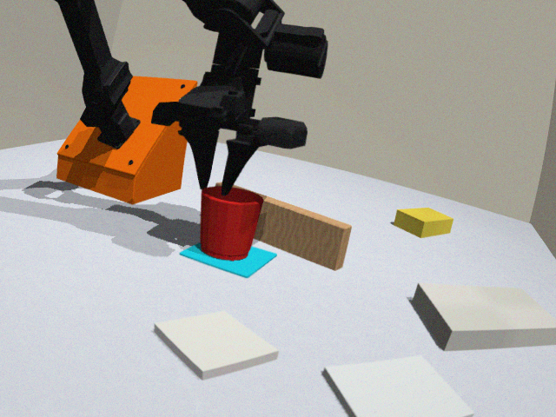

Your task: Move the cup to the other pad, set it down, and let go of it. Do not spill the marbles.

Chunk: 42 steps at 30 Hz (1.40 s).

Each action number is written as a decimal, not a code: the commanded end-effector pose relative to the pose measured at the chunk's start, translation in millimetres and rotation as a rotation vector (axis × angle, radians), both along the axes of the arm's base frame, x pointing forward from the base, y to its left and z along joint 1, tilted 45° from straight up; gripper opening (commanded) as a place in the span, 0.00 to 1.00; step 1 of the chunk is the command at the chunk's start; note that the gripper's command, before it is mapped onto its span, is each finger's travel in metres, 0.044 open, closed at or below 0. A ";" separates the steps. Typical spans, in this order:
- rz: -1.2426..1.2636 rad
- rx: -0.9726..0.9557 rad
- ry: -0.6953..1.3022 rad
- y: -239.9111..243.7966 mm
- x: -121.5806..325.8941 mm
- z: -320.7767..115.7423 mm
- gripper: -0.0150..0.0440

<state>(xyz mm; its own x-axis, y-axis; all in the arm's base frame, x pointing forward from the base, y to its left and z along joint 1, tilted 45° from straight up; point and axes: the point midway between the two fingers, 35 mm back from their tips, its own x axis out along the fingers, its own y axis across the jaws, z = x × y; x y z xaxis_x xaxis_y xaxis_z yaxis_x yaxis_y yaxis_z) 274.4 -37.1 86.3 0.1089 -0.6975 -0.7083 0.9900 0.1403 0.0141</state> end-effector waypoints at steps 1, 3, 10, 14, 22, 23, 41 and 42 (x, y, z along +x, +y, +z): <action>-0.002 0.005 -0.004 5.0 -0.3 4.3 0.47; -0.002 0.005 -0.004 7.0 -0.6 6.4 0.47; -0.001 0.003 -0.003 13.8 -2.0 13.7 0.47; 0.002 -0.003 0.000 12.7 -2.1 13.3 0.52; 0.003 -0.003 0.000 13.2 -2.1 13.7 0.87; 0.003 -0.002 0.000 14.0 -2.1 14.5 0.92; 0.000 0.005 -0.001 54.7 -5.9 55.9 1.00; 0.000 0.005 -0.001 56.2 -6.1 57.9 1.00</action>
<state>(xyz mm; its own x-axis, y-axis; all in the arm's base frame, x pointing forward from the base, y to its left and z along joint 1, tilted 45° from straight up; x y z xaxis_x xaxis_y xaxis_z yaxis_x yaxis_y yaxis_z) 269.3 12.7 138.3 0.1136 -0.6960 -0.7090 0.9893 0.1447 0.0165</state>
